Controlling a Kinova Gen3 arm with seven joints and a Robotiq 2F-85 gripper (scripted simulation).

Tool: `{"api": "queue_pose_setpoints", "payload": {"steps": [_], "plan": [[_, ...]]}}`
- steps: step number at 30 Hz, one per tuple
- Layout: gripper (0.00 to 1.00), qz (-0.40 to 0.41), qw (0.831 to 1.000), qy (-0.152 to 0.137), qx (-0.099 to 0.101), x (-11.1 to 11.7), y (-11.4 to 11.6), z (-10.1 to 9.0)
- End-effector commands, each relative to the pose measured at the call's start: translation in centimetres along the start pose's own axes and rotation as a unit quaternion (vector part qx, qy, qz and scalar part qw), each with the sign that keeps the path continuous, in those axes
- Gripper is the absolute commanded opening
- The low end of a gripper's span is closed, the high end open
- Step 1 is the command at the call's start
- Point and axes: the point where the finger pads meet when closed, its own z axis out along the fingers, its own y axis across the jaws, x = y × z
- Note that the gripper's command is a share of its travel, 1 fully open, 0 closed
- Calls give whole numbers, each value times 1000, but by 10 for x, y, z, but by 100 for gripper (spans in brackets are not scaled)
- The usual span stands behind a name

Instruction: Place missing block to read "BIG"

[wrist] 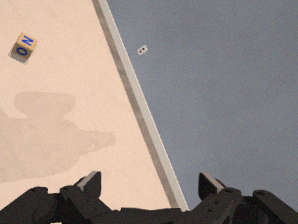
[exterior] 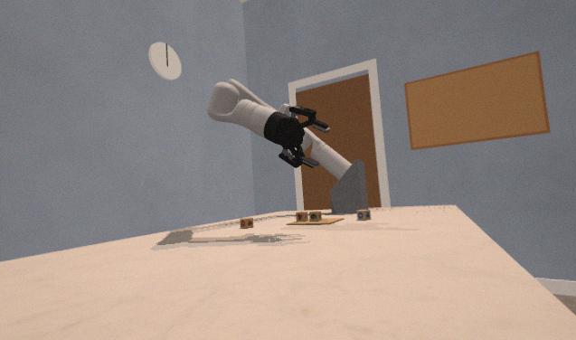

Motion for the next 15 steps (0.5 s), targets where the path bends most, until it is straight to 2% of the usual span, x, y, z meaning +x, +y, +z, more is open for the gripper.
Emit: {"api": "queue_pose_setpoints", "payload": {"steps": [1,5,8,10,15], "plan": [[100,-12,999,24,44,44,8,41],[100,7,993,26,118,81,-15,77],[100,21,983,15,184,110,-39,98],[100,21,983,15,184,110,-39,98],[100,39,958,-30,283,144,-80,110]]}}
